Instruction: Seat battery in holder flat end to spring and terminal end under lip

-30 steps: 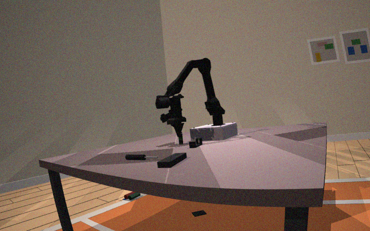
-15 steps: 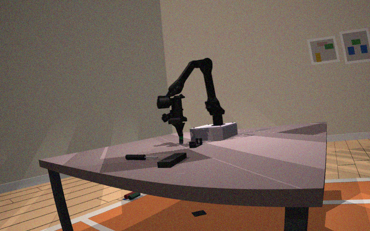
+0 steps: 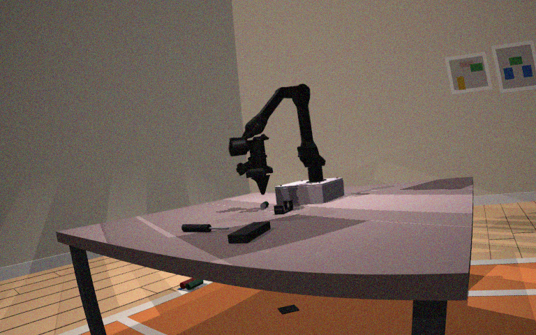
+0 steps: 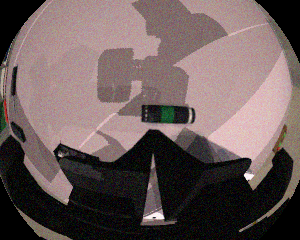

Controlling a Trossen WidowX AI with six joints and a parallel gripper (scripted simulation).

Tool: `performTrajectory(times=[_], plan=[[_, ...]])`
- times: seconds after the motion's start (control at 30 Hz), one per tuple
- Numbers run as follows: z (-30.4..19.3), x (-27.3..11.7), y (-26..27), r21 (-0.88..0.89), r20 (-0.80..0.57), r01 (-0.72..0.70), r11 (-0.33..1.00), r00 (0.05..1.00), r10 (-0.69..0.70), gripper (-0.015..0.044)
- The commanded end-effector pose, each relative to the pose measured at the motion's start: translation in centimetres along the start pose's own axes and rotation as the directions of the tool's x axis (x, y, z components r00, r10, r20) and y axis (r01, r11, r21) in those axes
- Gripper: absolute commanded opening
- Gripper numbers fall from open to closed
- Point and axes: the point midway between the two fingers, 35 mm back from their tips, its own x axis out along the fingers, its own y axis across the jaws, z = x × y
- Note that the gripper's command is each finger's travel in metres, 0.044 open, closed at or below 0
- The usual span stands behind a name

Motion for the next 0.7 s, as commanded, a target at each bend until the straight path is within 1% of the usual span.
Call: performTrajectory(times=[0.0,0.1,0.17,0.53,0.6,0.67], plan=[[0.5,-2.8,0.3,-0.001,0.017,-0.013,1.000,1.000,0.013,0.0000],[0.2,-5.6,0.1,-0.002,0.015,-0.013,1.000,1.000,0.013,0.0000],[0.1,-6.7,-0.1,-0.002,0.015,-0.013,1.000,1.000,0.013,0.0000],[0.1,-6.7,-0.1,0.001,0.021,-0.014,1.000,1.000,0.014,0.0000],[0.2,-6.4,-0.1,-0.061,0.019,-0.012,0.998,1.000,0.013,0.0053],[0.3,-5.7,-0.3,-0.231,0.019,-0.008,0.973,1.000,0.013,0.0105]])
